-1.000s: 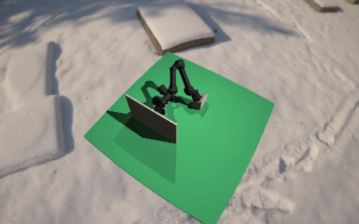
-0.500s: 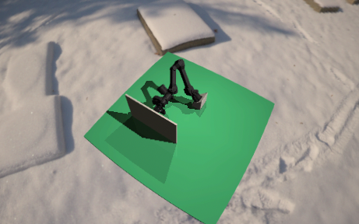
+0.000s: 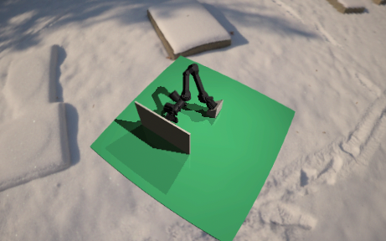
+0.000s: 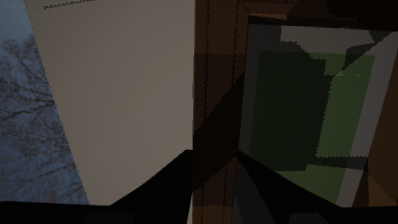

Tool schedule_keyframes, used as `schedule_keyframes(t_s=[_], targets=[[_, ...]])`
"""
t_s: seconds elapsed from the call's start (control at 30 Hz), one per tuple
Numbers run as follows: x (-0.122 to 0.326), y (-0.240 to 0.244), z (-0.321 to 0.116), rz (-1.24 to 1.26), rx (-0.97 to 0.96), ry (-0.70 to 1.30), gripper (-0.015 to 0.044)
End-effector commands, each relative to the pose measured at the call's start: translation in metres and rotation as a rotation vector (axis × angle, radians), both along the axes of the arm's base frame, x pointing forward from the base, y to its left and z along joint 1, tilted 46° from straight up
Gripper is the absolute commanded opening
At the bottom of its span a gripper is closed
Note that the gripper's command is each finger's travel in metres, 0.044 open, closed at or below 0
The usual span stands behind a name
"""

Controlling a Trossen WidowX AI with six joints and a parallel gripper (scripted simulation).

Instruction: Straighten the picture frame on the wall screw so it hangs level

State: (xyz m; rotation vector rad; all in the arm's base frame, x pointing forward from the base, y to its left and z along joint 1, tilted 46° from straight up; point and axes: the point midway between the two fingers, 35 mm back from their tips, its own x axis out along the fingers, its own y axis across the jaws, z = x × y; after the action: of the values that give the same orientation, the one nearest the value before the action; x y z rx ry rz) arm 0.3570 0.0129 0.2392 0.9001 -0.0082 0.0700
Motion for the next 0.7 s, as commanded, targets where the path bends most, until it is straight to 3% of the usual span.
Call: schedule_keyframes(t_s=[0.0,0.67], targets=[[-0.0004,0.0047,0.0059,0.015,0.000,-0.013,0.0000],[-0.0007,0.0070,0.0088,0.015,0.000,-0.012,0.0000]])
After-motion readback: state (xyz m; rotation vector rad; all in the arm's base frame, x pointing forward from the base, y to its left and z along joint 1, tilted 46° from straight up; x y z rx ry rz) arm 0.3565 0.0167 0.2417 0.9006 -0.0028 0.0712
